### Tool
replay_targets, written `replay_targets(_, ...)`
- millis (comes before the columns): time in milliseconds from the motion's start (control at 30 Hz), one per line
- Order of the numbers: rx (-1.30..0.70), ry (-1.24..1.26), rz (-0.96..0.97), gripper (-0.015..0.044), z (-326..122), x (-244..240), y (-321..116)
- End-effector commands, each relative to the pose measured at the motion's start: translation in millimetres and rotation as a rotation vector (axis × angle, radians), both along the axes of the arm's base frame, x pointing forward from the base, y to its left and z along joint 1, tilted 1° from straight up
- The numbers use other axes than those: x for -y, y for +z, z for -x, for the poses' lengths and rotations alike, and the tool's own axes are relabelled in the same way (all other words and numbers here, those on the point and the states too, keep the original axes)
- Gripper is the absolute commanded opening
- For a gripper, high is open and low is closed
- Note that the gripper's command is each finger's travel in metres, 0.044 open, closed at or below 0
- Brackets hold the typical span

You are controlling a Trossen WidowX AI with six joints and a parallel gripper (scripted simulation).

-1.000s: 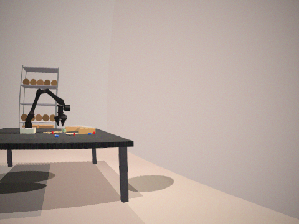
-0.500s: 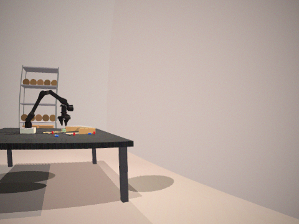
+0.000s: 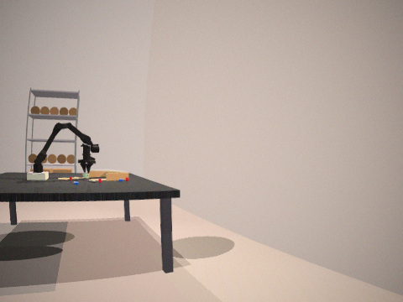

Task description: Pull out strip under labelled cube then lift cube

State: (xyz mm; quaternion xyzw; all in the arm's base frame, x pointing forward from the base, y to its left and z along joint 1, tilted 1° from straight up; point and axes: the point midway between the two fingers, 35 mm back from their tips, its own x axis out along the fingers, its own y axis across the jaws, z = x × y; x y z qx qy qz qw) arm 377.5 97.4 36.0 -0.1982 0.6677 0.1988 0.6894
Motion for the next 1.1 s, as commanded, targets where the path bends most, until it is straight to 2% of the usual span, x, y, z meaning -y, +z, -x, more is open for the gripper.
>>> replay_targets(0,-0.005,-0.005,0.002,0.025,1,0,-9)
replay_targets(633,-0.005,-0.005,0.002,0.025,2,1,-32)
replay_targets(767,-0.004,0.0,0.001,0.0145,1,0,-30)
replay_targets(1000,-0.004,0.0,0.001,0.0098,1,0,-30)
replay_targets(1067,-0.004,0.0,0.001,0.0046,1,0,-30)
